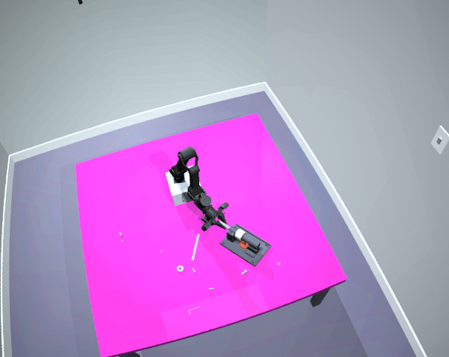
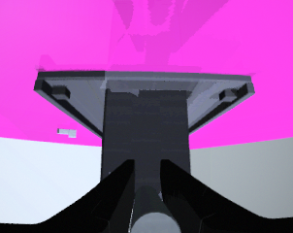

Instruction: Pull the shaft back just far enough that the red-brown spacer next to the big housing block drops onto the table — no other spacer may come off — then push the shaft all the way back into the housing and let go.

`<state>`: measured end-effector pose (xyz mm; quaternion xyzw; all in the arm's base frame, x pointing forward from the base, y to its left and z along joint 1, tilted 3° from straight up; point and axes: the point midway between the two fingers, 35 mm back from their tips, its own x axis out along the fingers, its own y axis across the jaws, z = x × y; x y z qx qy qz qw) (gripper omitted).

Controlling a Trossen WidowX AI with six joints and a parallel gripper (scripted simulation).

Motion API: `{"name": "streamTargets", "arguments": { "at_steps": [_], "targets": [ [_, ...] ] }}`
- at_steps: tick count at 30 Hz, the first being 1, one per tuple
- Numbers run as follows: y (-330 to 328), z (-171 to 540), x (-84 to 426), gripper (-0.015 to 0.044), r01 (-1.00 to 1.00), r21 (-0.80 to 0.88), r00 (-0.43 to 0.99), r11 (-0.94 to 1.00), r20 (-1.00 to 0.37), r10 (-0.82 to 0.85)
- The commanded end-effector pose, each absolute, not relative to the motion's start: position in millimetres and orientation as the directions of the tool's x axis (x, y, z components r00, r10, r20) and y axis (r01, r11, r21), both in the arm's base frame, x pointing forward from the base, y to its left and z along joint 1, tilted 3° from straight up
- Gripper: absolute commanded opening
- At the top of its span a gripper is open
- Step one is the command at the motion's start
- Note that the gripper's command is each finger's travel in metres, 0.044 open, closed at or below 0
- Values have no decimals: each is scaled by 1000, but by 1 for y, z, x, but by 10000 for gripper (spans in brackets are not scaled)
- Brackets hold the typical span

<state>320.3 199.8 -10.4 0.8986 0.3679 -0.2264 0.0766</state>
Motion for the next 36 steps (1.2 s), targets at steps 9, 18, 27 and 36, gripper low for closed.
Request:
{"name": "streamTargets", "arguments": {
  "at_steps": [9, 18, 27, 36],
  "targets": [
    [202, -9, 323, 0, 696, -29, 629, -718, -458, 628],
    [203, -9, 324, 0, 696, -29, 629, -718, -458, 628],
    [204, -9, 325, 0, 696, -29, 629, -718, -458, 628],
    [206, -9, 327, 0, 696, -29, 629, -718, -458, 628]
  ]
}}
